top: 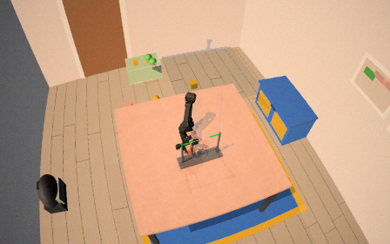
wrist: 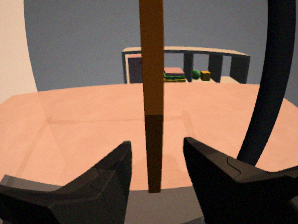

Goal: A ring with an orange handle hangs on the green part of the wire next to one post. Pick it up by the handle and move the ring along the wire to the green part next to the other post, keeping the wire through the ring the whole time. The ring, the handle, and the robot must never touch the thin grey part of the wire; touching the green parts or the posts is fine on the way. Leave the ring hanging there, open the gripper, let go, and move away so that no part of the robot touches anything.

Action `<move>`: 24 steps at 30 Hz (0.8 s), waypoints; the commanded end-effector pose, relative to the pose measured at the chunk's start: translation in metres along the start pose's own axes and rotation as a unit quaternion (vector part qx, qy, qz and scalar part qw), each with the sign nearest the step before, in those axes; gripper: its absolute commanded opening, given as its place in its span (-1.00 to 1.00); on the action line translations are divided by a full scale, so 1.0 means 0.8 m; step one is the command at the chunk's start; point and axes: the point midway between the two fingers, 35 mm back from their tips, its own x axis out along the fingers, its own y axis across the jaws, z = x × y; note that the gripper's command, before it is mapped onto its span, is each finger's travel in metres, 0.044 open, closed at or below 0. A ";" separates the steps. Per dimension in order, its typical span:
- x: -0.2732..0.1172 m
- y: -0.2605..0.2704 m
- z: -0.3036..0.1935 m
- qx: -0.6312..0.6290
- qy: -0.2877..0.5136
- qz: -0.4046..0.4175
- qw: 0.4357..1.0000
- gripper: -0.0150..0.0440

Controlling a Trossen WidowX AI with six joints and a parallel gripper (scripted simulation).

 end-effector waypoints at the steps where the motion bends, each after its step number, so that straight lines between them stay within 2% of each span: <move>1: 0.010 0.000 -0.002 0.004 0.001 -0.001 1.000 0.05; 12: 0.030 0.004 -0.005 0.005 0.000 -0.001 1.000 0.05; 24: 0.030 0.004 -0.005 0.005 0.000 -0.001 1.000 0.05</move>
